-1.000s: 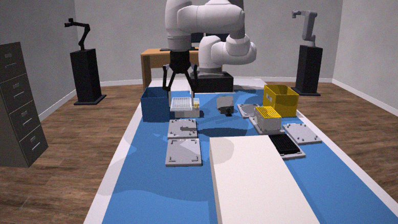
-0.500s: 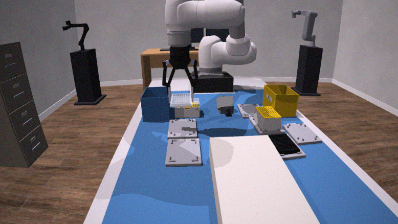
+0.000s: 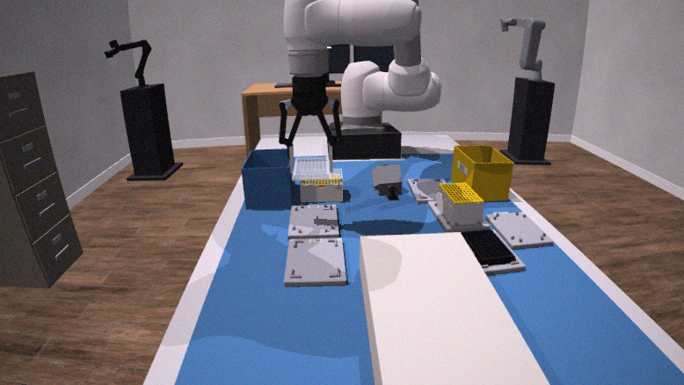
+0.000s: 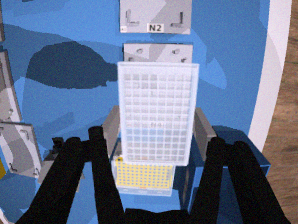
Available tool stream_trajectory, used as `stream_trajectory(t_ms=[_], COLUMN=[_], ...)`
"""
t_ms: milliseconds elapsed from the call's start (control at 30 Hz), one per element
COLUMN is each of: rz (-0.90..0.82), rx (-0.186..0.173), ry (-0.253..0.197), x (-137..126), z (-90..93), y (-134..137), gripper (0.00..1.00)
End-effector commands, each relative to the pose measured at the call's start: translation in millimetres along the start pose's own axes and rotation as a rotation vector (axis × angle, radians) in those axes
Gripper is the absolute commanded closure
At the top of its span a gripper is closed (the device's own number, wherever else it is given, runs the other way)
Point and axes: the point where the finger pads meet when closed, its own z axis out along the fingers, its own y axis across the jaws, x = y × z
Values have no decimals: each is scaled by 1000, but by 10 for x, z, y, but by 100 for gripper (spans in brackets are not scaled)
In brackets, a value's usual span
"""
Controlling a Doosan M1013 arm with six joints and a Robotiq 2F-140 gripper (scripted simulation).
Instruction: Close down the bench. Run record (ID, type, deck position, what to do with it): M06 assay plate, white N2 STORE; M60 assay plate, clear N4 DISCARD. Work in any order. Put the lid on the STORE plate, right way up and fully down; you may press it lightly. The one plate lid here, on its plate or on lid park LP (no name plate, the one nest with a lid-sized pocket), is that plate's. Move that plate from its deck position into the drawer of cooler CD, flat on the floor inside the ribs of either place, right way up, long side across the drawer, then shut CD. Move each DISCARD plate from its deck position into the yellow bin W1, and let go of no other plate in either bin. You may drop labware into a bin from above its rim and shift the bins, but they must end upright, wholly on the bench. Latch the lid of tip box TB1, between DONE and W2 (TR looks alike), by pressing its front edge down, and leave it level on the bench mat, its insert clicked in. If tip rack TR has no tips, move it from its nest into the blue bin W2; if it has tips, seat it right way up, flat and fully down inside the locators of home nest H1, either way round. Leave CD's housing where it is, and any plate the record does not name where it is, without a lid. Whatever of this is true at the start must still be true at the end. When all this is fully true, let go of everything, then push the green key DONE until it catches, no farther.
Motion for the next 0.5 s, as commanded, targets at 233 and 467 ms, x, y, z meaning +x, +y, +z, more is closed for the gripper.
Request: stream_trajectory(t_ms=[233, 467], rz=[-2, -2], rx=[0, 0], ry=[0, 0], x=[-84, -128], z=[-1, -1], y=[-243, -369], gripper=[100, 100])
